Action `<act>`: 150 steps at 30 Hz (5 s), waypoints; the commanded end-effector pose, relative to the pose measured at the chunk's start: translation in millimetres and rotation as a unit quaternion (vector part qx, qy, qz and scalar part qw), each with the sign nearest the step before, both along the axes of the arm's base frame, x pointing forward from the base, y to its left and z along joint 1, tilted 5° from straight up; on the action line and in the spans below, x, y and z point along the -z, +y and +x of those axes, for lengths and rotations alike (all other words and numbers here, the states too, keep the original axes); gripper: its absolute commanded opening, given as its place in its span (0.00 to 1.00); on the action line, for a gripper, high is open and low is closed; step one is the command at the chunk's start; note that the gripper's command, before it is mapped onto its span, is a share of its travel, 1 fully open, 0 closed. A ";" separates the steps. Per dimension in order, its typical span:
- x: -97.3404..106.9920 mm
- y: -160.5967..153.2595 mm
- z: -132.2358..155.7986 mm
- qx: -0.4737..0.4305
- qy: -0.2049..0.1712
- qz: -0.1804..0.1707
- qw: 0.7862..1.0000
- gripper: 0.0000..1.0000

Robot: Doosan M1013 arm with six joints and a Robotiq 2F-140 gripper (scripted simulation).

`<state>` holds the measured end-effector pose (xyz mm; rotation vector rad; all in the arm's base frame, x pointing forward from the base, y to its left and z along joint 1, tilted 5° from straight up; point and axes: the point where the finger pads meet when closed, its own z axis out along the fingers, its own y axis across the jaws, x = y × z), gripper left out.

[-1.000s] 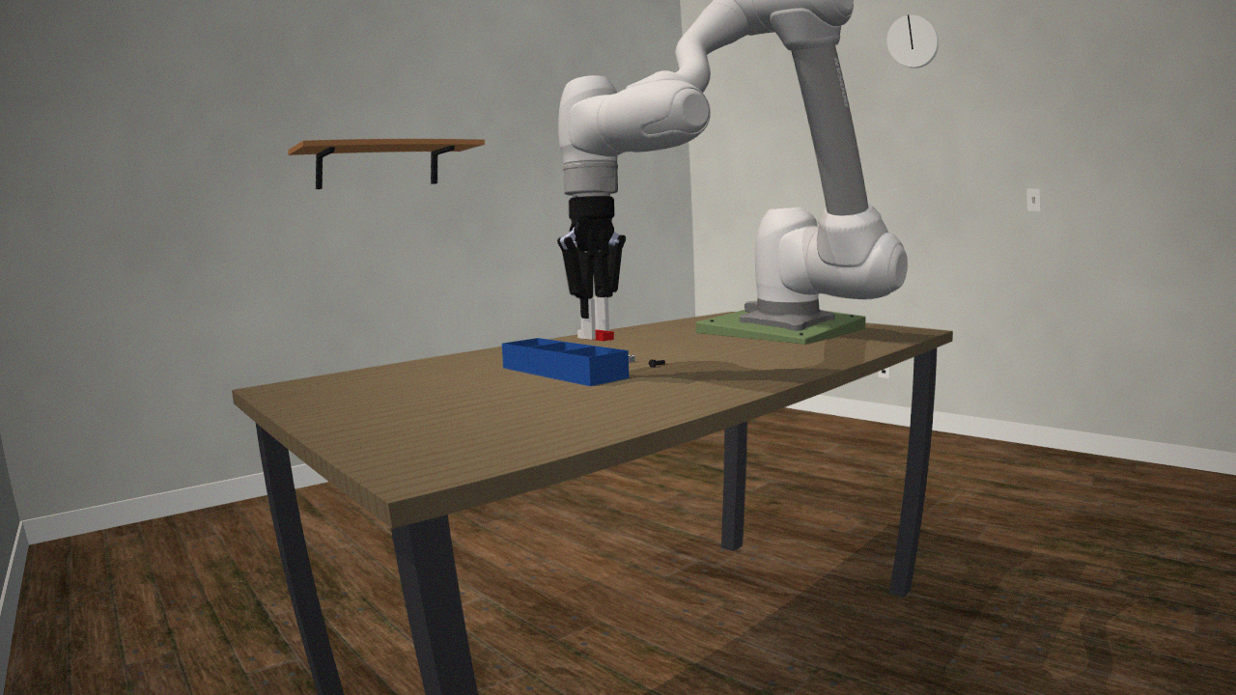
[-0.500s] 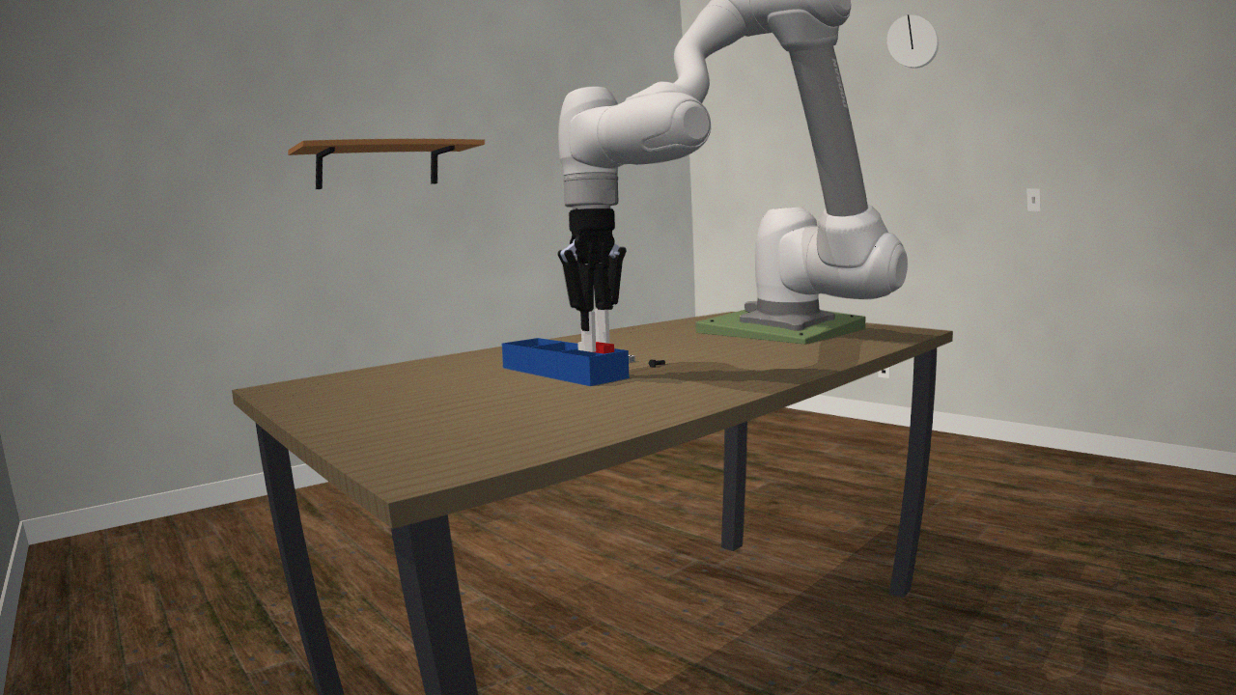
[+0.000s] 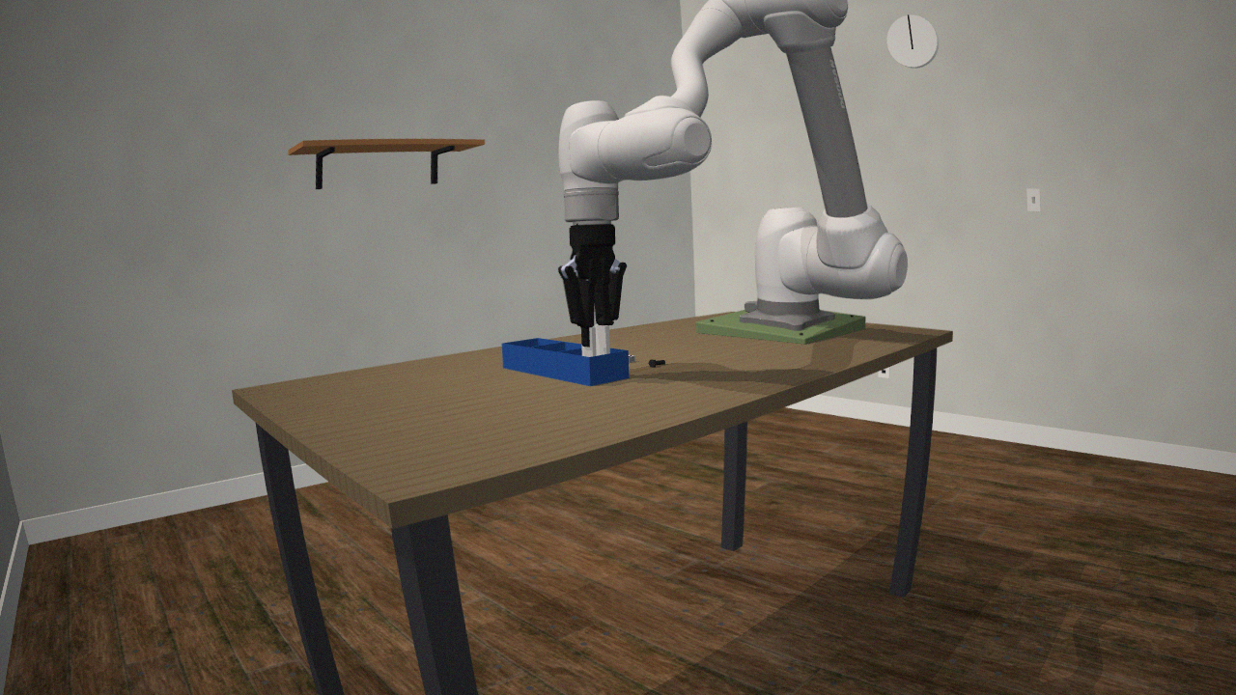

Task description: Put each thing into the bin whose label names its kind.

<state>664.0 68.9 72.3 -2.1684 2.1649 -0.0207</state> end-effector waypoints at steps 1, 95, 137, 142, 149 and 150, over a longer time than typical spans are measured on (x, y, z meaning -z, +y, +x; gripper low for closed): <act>4.7 0.2 0.3 0.000 0.000 0.000 1.000 0.11; -38.8 -75.9 -142.6 0.553 0.026 0.039 0.832 0.18; -14.8 -74.8 -141.0 0.595 0.027 0.038 0.802 0.18; -2.9 -74.2 -140.2 0.595 0.027 0.038 0.802 0.18; 20.0 -73.2 -138.7 0.595 0.027 0.038 0.802 0.18; 20.0 -73.2 -138.7 0.595 0.027 0.038 0.802 0.18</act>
